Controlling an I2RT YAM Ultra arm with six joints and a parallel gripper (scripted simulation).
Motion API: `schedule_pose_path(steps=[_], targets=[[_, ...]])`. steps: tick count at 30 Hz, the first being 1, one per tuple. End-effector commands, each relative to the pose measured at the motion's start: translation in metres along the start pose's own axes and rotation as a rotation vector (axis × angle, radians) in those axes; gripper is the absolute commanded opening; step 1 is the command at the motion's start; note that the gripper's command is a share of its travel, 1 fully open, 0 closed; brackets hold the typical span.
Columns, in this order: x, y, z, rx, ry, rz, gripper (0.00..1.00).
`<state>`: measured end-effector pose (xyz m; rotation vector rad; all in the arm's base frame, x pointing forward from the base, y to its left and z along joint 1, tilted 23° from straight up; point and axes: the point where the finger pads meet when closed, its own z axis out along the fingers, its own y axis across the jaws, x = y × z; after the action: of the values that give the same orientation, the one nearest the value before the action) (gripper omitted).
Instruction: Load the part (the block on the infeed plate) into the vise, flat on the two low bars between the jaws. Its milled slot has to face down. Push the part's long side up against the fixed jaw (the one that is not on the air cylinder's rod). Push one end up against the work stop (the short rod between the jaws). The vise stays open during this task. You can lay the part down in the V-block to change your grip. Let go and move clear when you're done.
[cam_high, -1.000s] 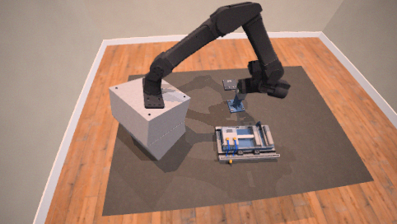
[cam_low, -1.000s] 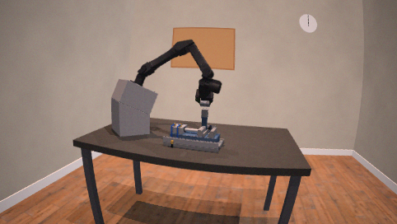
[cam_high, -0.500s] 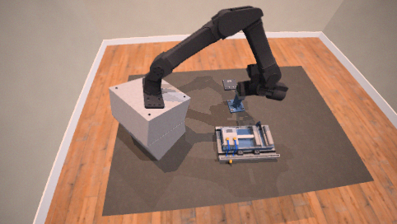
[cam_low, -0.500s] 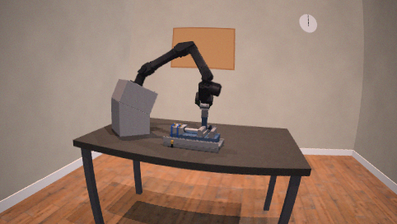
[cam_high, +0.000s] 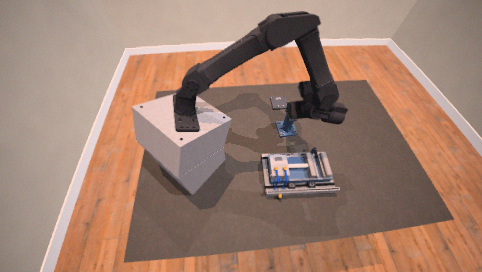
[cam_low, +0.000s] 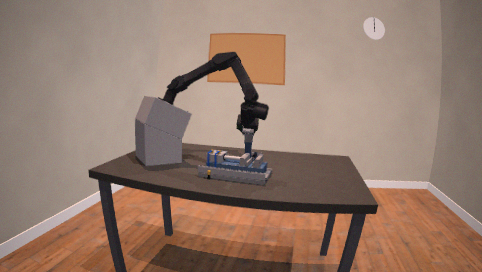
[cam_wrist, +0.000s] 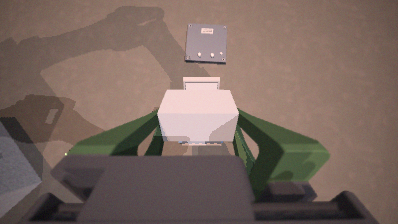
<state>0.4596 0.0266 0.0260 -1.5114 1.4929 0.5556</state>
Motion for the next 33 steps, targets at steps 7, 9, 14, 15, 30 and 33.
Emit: schedule_pose_path(steps=[7,9,14,15,30,33], targets=[[0.000,-0.002,0.004,0.016,-0.034,0.005,0.00],[-0.003,-0.004,0.004,0.018,-0.033,-0.004,0.00],[0.003,-0.003,0.006,0.018,-0.033,0.005,0.00],[0.003,-0.003,0.006,0.018,-0.033,0.005,0.00],[0.000,-0.005,0.005,0.020,-0.032,-0.003,0.00],[0.001,-0.005,0.006,0.019,-0.033,-0.002,0.00]])
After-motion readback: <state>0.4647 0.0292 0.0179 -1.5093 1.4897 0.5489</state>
